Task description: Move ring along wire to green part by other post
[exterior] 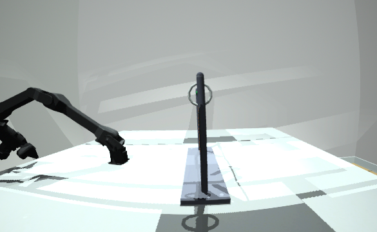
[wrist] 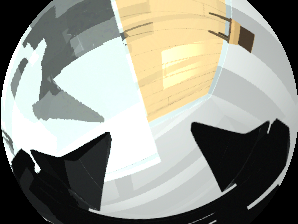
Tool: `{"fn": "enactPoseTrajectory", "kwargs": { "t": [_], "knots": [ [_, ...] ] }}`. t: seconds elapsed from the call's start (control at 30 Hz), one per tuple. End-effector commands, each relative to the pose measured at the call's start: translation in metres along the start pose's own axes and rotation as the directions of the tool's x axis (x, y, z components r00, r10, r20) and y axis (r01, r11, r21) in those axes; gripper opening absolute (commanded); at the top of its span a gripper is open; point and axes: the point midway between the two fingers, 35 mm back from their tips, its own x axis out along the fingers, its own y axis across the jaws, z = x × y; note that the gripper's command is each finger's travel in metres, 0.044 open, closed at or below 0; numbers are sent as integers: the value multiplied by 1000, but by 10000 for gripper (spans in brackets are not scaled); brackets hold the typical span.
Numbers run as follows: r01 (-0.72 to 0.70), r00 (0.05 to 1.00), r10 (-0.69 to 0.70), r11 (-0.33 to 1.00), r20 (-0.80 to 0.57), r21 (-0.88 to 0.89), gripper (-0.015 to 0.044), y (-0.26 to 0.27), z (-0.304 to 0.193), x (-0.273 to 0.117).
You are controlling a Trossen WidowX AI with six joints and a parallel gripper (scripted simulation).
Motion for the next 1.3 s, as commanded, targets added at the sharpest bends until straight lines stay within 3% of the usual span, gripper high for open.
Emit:
{"fn": "enactPoseTrajectory", "kwargs": {
  "t": [0.0,0.27,0.5,0.73,1.03,1.27],
  "knots": [
    [2,1000,-2,1000,2,4,374,0,0,-1],
    [46,995,-53,995,86,90,164,2,11,-32],
    [81,949,-104,993,297,90,160,38,73,-77],
    [106,830,-125,992,544,65,160,94,135,-140],
    [121,569,-42,992,821,-33,160,199,191,-231],
    [110,357,108,982,928,-156,160,289,208,-273]
  ]
}}
